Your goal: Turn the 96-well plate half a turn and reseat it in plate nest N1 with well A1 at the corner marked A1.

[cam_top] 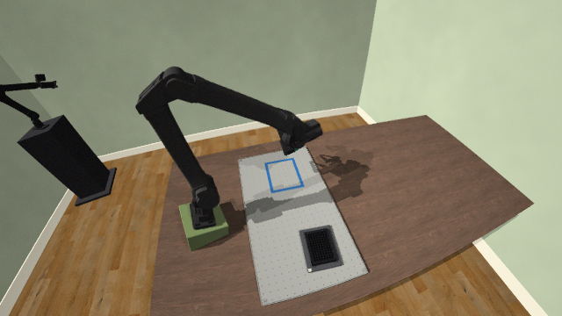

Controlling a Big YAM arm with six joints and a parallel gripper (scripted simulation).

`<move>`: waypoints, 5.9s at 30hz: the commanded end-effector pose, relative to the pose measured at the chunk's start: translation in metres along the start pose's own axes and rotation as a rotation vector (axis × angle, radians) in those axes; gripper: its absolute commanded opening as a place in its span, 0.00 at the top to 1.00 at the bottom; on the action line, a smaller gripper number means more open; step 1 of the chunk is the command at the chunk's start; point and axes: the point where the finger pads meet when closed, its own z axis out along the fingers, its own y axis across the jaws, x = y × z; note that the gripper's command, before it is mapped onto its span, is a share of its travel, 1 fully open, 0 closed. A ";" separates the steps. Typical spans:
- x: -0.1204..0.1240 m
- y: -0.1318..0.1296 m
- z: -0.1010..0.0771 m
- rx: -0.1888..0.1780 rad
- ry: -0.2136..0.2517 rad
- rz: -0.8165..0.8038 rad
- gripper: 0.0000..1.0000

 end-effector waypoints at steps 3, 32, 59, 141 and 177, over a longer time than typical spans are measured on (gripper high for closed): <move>-0.002 0.003 -0.001 -0.001 -0.005 -0.009 0.00; -0.048 -0.046 -0.056 0.202 -0.160 0.268 0.00; -0.056 -0.131 -0.138 0.415 -0.351 0.675 0.00; 0.059 -0.278 -0.369 0.815 -0.948 1.679 0.00; 0.069 -0.327 -0.333 0.816 -0.924 1.699 0.00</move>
